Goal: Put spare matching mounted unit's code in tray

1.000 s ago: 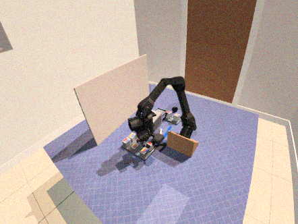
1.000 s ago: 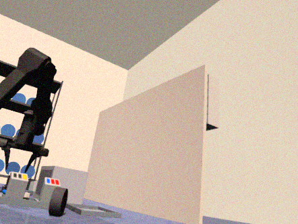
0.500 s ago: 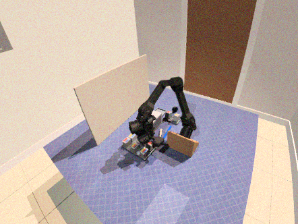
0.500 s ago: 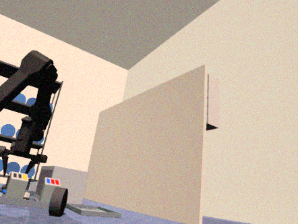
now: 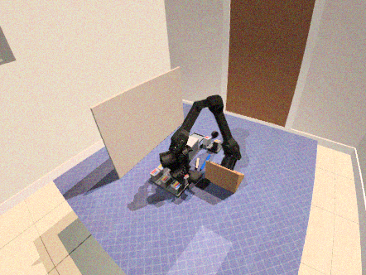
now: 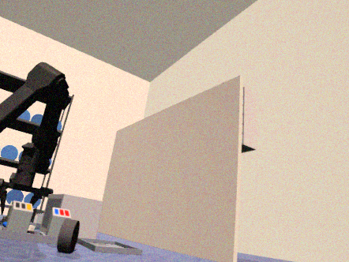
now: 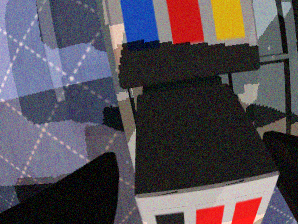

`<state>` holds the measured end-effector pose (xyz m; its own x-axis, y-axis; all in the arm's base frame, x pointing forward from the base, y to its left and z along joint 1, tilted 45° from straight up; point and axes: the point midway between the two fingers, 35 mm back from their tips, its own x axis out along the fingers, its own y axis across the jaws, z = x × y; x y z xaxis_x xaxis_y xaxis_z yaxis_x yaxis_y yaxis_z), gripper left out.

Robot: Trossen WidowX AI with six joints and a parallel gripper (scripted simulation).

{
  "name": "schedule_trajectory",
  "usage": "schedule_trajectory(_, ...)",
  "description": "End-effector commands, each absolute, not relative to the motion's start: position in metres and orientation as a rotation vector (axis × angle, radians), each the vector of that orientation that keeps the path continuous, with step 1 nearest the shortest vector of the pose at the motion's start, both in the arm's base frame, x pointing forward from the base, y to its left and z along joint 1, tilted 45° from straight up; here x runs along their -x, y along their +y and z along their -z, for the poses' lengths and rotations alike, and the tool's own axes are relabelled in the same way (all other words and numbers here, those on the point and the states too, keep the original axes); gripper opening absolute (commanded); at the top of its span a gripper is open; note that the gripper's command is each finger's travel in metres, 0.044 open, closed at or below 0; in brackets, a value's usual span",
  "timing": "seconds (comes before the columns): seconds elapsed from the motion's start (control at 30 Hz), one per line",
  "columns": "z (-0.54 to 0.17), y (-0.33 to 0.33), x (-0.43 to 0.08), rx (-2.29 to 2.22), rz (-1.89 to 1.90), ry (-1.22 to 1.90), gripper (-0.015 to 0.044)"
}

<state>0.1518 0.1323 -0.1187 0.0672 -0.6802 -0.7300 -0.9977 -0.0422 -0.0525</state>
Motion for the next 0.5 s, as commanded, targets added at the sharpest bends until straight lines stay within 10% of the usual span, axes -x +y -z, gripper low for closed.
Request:
schedule_trajectory(0.0, 0.1205, 0.1278, -0.1505, 1.794, -0.724, 1.676, 0.03)
schedule_trajectory(0.27, 0.1205, 0.1278, -0.1505, 1.794, -0.724, 1.676, 0.03)
schedule_trajectory(0.47, 0.1203, 0.1292, -0.1508, 1.786, -0.721, 1.675, 0.0162)
